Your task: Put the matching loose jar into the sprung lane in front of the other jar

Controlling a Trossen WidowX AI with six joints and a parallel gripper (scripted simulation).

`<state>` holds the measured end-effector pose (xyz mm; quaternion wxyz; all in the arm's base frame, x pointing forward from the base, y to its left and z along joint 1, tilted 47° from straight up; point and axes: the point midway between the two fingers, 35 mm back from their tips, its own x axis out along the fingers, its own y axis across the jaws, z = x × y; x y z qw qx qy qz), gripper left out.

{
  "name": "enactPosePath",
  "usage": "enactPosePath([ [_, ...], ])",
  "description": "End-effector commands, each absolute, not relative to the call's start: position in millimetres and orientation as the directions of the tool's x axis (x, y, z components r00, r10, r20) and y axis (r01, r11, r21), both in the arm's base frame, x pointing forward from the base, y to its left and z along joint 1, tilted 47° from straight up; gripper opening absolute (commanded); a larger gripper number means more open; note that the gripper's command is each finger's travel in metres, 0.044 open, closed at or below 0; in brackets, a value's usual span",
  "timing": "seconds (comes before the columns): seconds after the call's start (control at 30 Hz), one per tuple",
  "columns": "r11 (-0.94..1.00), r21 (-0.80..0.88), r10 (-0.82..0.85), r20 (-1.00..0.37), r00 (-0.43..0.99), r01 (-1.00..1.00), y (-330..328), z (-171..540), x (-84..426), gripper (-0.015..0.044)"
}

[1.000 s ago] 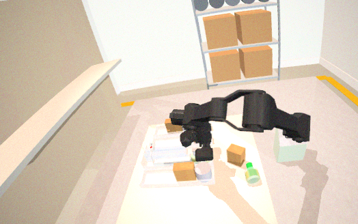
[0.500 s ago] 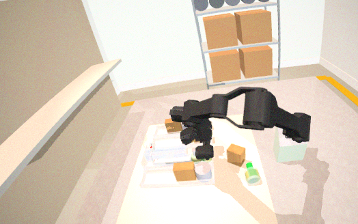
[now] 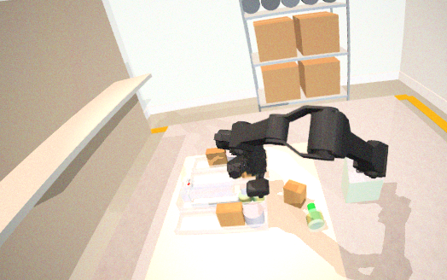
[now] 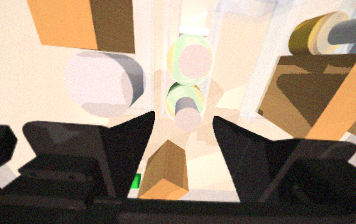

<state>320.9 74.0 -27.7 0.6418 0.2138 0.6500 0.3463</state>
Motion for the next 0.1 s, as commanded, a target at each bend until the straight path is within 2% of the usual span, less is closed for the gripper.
enactPosePath([
  [0.0,0.673,0.721,0.719,-0.69,-0.081,-0.166,68.5,-28.3,307.4,0.03],
  [0.07,0.673,0.721,0.719,-0.69,-0.081,-0.166,67.1,-28.8,300.6,0.03],
])
